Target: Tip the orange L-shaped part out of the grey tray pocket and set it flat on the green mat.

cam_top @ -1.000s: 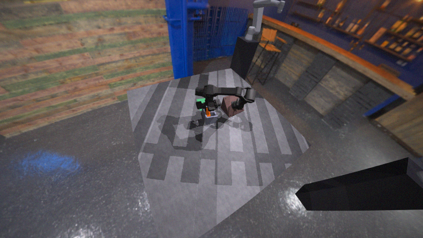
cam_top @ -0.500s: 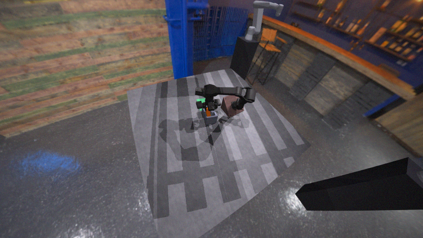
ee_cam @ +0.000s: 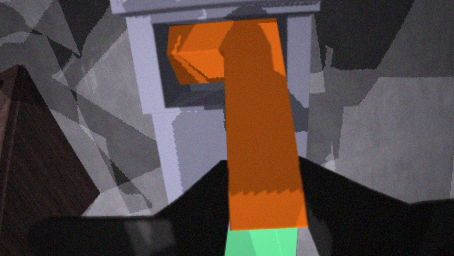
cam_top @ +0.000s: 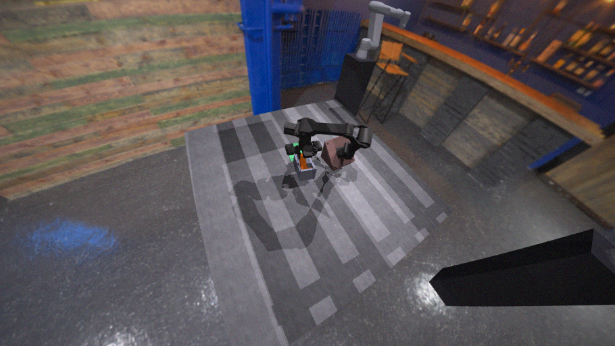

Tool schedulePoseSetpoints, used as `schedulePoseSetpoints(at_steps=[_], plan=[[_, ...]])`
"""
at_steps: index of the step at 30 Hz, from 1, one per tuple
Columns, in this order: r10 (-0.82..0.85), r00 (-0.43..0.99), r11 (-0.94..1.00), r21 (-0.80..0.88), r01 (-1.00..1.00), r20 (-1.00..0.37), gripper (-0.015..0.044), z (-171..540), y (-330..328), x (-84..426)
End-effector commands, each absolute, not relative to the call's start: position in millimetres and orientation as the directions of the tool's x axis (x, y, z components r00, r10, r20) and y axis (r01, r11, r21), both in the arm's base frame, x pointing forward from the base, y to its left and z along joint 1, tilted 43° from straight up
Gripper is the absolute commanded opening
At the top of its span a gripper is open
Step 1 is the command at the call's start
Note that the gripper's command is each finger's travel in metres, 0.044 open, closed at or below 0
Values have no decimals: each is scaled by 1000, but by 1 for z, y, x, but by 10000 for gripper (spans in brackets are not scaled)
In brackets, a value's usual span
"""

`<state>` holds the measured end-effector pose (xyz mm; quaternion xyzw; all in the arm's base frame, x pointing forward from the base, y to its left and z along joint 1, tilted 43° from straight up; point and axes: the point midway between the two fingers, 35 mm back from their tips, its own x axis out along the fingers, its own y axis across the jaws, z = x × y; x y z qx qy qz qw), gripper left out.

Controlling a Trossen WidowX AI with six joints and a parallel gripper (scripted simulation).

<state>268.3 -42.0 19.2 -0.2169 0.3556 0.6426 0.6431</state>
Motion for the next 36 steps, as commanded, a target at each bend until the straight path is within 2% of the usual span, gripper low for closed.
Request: schedulePoseSetpoints(at_steps=[1,36], plan=[[672,-74,79,171,-982,-737,0,25,-47,270],[671,-74,80,172,-982,-738,0,65,-84,274]])
